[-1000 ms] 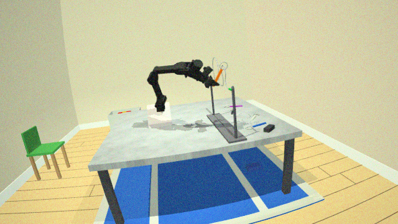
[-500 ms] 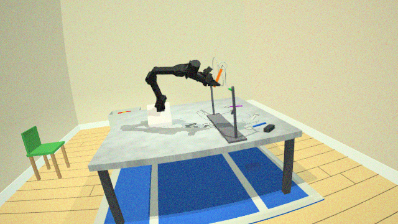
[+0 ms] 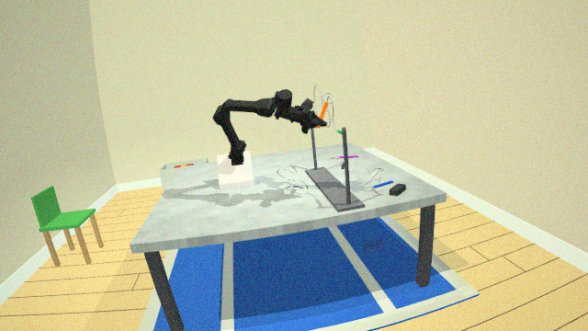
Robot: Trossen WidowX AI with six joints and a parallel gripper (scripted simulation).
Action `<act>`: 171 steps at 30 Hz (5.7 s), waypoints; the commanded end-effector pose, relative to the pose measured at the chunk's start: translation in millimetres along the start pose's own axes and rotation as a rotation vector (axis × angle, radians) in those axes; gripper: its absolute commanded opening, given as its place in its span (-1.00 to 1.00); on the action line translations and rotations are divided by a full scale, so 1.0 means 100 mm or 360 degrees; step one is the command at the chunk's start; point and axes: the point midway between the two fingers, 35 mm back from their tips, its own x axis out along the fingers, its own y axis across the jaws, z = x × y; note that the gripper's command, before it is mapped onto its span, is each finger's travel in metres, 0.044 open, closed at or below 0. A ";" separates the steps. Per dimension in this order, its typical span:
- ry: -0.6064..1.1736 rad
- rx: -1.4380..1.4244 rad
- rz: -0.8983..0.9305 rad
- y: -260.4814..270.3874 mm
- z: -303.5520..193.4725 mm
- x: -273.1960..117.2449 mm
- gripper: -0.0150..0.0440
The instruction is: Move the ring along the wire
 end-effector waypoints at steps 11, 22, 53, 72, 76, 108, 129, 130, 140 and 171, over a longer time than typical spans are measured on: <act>-0.0054 -0.0467 -0.0276 -0.22 0.02 -0.02 -1.00; -0.0099 -0.0819 -0.0476 -0.36 0.08 -0.03 -1.00; -0.0217 -0.1780 -0.1021 -0.63 0.37 -0.16 -1.00; -0.0253 -0.2095 -0.1201 -0.66 0.41 -0.18 -1.00; -0.0249 -0.2070 -0.1187 -0.66 0.36 -0.15 -1.00; -0.0137 -0.1204 -0.0700 -0.28 -0.40 0.23 -1.00; -0.0044 -0.0482 -0.0288 0.36 -0.78 0.37 -1.00; -0.0039 -0.0447 -0.0269 0.39 -0.79 0.37 -1.00; 0.0004 -0.0107 -0.0074 0.75 -0.85 0.37 -1.00; 0.0095 0.0625 0.0345 1.57 -0.69 0.18 -1.00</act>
